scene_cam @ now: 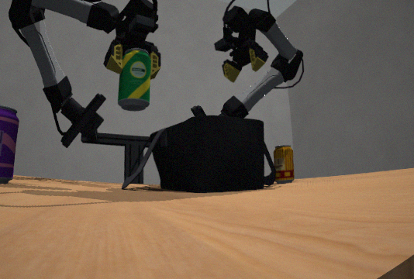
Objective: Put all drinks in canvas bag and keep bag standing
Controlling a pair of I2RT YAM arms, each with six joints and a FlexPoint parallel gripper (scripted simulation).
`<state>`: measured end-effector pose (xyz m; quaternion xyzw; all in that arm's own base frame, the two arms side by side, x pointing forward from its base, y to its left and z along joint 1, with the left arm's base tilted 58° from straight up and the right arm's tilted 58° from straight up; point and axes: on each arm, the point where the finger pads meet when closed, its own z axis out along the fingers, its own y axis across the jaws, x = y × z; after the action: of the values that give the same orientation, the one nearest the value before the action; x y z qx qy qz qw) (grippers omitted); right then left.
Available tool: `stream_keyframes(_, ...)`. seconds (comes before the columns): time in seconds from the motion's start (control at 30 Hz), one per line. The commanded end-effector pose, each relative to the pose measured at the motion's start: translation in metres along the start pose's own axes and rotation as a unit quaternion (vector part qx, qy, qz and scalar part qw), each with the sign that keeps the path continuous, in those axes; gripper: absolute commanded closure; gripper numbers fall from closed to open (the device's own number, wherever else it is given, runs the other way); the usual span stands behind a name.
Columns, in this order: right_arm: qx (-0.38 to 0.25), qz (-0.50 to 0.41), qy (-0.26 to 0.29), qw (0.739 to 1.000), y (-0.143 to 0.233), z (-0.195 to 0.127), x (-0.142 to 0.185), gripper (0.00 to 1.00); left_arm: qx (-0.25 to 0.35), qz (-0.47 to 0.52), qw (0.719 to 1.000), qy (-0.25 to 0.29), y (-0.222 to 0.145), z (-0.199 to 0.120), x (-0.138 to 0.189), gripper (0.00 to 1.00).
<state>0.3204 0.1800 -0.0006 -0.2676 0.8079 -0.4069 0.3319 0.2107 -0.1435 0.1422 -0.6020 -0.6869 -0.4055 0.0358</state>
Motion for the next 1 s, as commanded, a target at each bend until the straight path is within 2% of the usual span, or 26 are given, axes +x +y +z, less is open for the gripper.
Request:
stream_keyframes(0.0,-0.001,0.040,-0.046,0.998,-0.003,-0.018,-0.028,0.33,-0.001,-0.007,1.000,-0.016,0.001,-0.011,-0.003,0.00)
stream_keyframes(0.2,-0.020,0.045,-0.039,0.998,0.028,-0.010,-0.035,0.33,-0.001,-0.007,1.000,-0.016,0.001,-0.011,-0.003,0.00)
stream_keyframes(0.27,-0.002,0.047,-0.042,0.998,0.027,-0.008,-0.040,0.33,-0.001,-0.007,1.000,-0.016,0.001,-0.011,-0.003,0.00)
stream_keyframes(0.97,0.003,0.013,-0.026,1.000,0.076,0.005,-0.056,0.33,-0.001,-0.007,1.000,-0.016,0.001,-0.011,-0.003,0.00)
